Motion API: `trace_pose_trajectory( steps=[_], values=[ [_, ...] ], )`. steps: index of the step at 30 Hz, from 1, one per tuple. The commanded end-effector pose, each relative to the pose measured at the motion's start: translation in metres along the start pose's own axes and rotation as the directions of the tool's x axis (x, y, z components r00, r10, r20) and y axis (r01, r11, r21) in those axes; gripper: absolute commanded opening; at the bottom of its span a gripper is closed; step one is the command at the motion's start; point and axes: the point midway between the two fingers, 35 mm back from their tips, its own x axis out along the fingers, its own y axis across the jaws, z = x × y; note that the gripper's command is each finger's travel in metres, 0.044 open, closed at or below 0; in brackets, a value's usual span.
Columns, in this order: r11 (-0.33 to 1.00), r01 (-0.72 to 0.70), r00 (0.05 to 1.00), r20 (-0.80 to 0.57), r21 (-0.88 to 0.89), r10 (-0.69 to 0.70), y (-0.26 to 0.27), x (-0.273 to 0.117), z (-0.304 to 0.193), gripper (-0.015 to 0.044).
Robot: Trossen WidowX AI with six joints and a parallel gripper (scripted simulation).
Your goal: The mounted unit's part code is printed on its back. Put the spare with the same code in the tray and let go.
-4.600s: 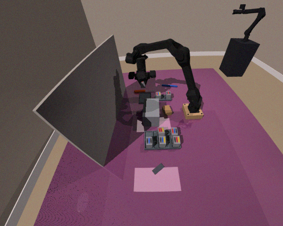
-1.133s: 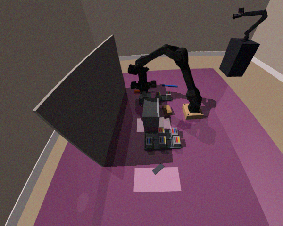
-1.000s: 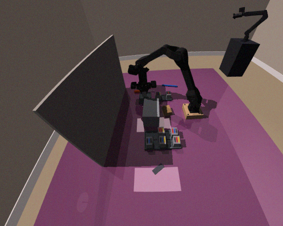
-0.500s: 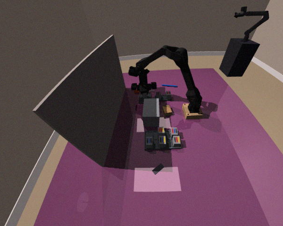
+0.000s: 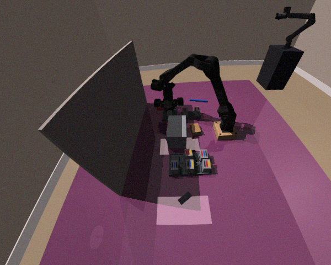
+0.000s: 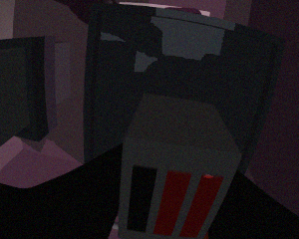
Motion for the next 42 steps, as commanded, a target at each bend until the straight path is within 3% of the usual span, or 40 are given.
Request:
trace_pose_trajectory(
  steps=[1, 13, 15, 22, 42],
  values=[
    [1.000, 0.000, 1.000, 0.000, 0.000, 0.000, 0.000, -0.001, 0.000, 0.0131],
    [1.000, 0.000, 1.000, 0.000, 0.000, 0.000, 0.000, -0.001, 0.000, 0.0440],
    [1.000, 0.000, 1.000, 0.000, 0.000, 0.000, -0.002, -0.010, -0.001, 0.0440],
    [1.000, 0.002, 1.000, 0.005, -0.003, -0.002, 0.000, -0.105, 0.000, 0.0440],
    [1.000, 0.028, 0.999, -0.015, 0.000, -0.028, -0.004, -0.108, -0.002, 0.0440]
  ],
)
